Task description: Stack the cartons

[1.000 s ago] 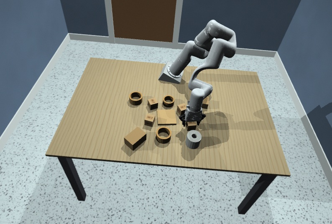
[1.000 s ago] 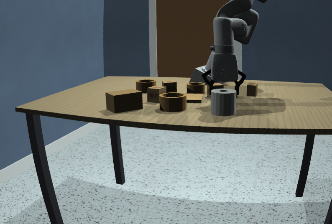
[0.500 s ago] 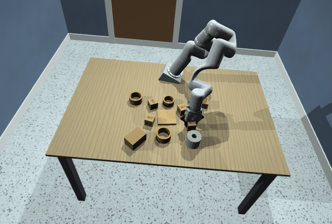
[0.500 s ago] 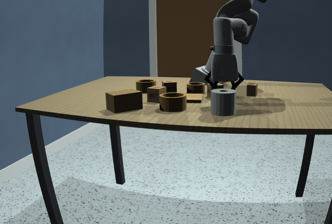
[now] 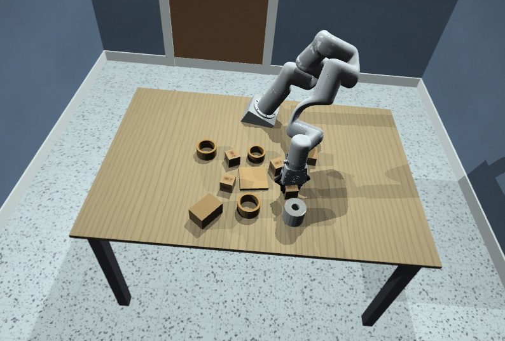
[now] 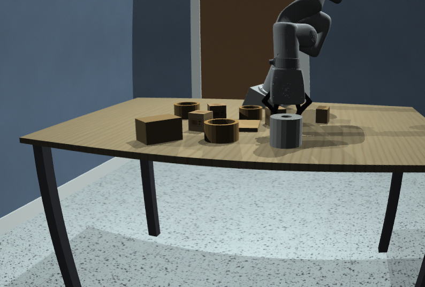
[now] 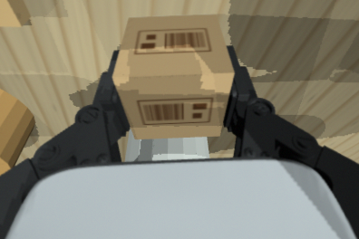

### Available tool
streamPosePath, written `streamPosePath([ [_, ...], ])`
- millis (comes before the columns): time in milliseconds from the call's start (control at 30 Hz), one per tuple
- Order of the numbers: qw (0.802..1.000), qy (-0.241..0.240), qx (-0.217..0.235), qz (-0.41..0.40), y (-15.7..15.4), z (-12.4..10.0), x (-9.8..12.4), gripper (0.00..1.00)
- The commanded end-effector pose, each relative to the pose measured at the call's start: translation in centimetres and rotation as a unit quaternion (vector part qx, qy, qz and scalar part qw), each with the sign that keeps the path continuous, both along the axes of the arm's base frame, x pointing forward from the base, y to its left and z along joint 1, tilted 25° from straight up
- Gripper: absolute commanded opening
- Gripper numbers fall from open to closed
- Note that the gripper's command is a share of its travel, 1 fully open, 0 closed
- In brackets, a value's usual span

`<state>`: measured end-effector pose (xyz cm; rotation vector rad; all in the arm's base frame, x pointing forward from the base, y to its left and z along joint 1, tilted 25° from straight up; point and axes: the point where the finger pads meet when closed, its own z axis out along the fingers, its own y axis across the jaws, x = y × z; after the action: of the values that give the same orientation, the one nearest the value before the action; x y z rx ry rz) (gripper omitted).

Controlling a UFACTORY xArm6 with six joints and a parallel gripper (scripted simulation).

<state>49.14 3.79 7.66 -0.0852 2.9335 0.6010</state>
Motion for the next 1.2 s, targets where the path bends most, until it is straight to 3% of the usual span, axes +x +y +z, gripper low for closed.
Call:
streamPosePath([
  [0, 1.0, -0.002, 0.0, 0.0, -0.1, 0.1, 0.1, 0.0],
  [433, 1.0, -0.002, 0.0, 0.0, -0.1, 0.2, 0.1, 0.0],
  [633, 1.0, -0.002, 0.0, 0.0, -2.4, 5.4, -0.6, 0.0],
  [767, 1.0, -0.002, 0.0, 0.0, -2.6, 5.8, -0.7, 0.0],
  [833, 1.0, -0.002, -0.001, 0.0, -3.8, 5.3, -1.2, 0.0],
  [900, 1.0, -0.001, -0.003, 0.0, -8.6, 3.4, -3.4, 0.0],
  [1167, 1.0, -0.004, 0.003, 0.0, -14.5, -0.1, -7.9, 0.0],
])
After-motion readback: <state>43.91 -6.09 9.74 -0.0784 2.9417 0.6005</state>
